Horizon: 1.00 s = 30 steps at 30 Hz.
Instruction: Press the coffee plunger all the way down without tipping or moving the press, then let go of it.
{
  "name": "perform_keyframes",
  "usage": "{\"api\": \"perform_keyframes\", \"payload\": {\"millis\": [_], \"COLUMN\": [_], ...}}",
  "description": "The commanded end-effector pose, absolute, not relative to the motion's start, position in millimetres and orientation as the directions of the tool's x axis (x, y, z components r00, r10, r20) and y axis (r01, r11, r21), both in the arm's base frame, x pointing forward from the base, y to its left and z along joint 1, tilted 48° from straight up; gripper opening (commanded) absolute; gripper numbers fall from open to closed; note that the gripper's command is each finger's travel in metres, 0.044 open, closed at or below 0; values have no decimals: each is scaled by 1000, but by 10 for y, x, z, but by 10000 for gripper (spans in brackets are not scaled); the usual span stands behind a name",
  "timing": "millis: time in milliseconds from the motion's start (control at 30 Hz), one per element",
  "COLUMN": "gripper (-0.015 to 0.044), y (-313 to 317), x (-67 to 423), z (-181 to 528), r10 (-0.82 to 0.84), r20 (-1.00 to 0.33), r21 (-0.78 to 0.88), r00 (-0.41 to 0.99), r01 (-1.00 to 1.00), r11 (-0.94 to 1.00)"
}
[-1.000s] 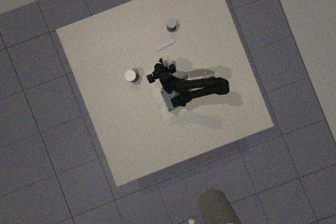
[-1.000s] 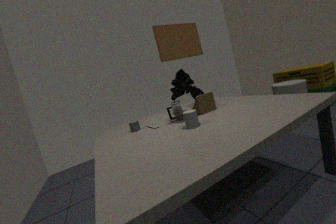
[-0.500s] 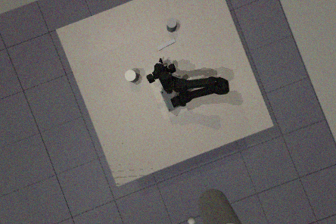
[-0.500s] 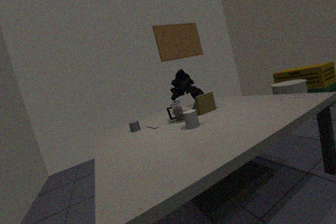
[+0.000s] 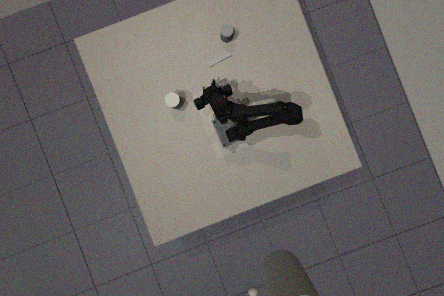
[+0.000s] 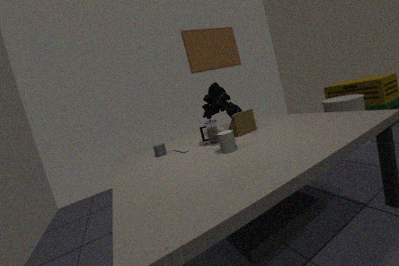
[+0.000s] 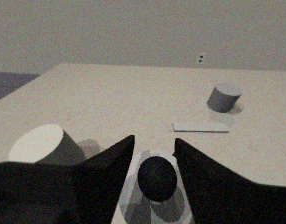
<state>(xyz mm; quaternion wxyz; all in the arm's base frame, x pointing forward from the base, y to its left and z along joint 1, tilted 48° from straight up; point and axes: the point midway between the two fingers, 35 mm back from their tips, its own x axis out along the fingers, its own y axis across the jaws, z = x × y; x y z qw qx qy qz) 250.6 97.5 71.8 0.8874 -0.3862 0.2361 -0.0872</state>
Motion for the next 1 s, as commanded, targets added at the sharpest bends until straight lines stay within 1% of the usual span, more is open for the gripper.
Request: {"api": "perform_keyframes", "payload": {"millis": [0,200,333,467,700,967], "gripper": [281,439,440,440,440,440], "y": [980,980,993,1146,1515,1518], "x": [2505,2505,2504,2478,2296,2297], "z": [710,710,715,806,1258,1280], "r10": [-333,-333,-333,-336,-345,-347], "r20": [-356,-356,-358,-371,-363,-359], "r21": [-723,-723,-723,-721,-732,-733], "r00": [873,873,872,866,866,866], "r01": [-32,-32,-33,-41,-36,-32], "r11": [690,690,690,692,680,680]}}
